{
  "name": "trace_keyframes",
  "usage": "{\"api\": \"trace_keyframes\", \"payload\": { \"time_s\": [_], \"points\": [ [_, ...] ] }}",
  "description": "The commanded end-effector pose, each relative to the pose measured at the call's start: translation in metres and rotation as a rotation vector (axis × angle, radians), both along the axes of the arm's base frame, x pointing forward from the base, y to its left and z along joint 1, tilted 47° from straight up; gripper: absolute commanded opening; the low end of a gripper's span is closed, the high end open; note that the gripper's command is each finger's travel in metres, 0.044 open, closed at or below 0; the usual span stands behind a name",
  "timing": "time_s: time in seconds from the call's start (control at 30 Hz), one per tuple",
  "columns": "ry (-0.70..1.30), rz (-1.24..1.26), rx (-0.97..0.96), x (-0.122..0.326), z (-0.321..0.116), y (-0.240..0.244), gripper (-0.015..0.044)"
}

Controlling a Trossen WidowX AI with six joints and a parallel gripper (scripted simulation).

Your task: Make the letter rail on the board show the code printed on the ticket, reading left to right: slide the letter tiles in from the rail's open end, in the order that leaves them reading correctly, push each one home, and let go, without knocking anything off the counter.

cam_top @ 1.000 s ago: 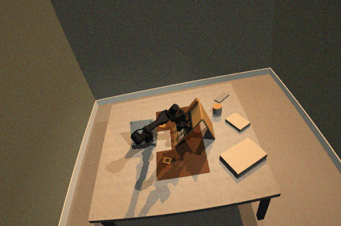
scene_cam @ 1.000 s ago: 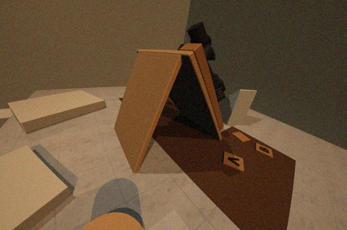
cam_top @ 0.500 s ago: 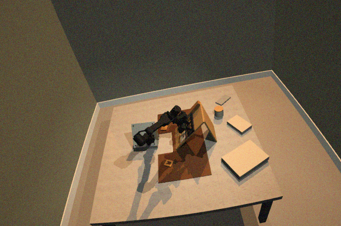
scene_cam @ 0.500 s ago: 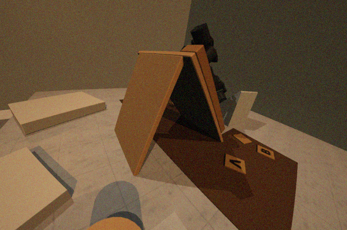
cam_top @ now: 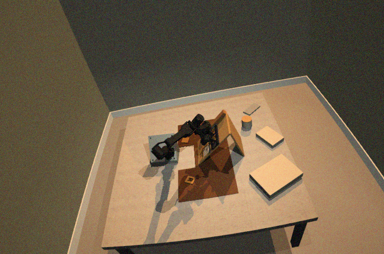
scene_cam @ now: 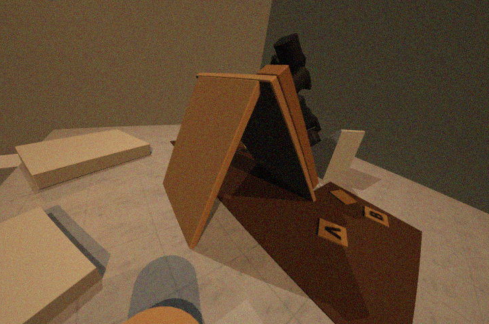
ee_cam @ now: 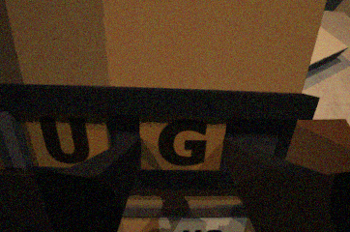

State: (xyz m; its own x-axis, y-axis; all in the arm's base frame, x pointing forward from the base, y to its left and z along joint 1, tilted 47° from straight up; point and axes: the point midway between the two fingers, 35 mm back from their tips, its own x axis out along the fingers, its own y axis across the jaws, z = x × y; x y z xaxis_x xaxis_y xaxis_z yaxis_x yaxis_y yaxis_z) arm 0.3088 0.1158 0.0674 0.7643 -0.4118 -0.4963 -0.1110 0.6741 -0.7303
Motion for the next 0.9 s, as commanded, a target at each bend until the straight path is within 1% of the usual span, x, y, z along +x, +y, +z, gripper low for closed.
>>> {"api": "trace_keyframes", "payload": {
  "time_s": [0.0,0.6,0.87],
  "points": [
    [-0.006,-0.004,0.004,0.0004,-0.0014,0.0020,0.0000],
    [-0.006,-0.004,0.004,-0.0006,-0.0086,0.0089,0.0000],
    [0.000,0.000,0.000,-0.0012,-0.0080,0.0075,0.0210]
  ]
}}
